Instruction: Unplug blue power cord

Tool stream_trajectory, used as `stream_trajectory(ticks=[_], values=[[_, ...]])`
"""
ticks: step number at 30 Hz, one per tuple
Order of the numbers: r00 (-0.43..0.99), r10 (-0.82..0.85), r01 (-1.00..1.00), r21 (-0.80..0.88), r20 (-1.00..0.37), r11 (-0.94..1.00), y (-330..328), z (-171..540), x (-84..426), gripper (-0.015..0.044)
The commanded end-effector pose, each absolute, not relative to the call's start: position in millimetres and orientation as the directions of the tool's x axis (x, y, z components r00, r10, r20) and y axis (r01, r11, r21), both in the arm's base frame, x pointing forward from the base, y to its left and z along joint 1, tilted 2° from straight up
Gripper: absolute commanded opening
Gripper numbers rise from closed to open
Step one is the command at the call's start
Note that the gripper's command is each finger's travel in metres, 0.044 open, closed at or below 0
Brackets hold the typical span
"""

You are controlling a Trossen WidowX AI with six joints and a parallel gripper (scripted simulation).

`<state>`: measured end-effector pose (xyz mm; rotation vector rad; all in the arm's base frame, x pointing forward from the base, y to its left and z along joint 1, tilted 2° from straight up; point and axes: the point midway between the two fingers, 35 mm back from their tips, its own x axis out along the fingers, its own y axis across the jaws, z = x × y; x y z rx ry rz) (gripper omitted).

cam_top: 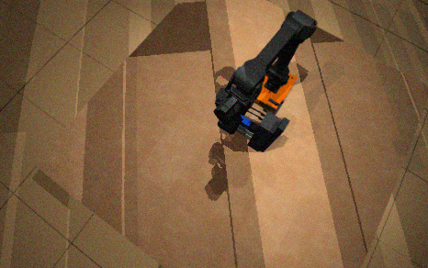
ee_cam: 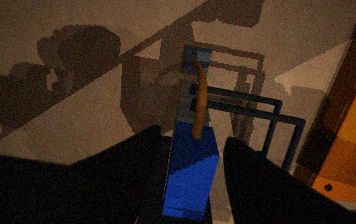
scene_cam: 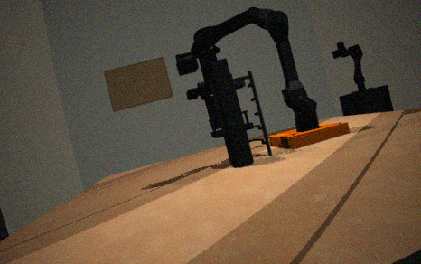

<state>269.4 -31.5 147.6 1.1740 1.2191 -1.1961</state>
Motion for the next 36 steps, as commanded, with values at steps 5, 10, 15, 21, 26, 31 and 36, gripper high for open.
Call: stream_trajectory(ticks=[5, 10, 15, 21, 26, 31, 36], values=[[-0.012, -0.012, 1.0, -0.013, -1.0, 0.026, -16.9, 146.4, 266.3, 0.016], [-0.012, -0.012, 1.0, -0.013, -1.0, 0.026, -11.3, 146.3, 265.5, 0.016], [-0.012, -0.012, 1.0, -0.013, -1.0, 0.026, -11.3, 144.9, 265.5, 0.016], [-0.012, -0.012, 1.0, -0.013, -1.0, 0.026, -11.4, 136.8, 265.4, 0.016], [-0.012, -0.012, 1.0, -0.013, -1.0, 0.026, -11.4, 134.4, 265.4, 0.016], [-0.008, -0.013, 0.999, -0.008, -1.0, 0.033, -11.8, 137.0, 266.6, 0.0107], [-0.008, -0.013, 0.999, -0.008, -1.0, 0.033, -11.8, 137.0, 266.6, 0.0035]])
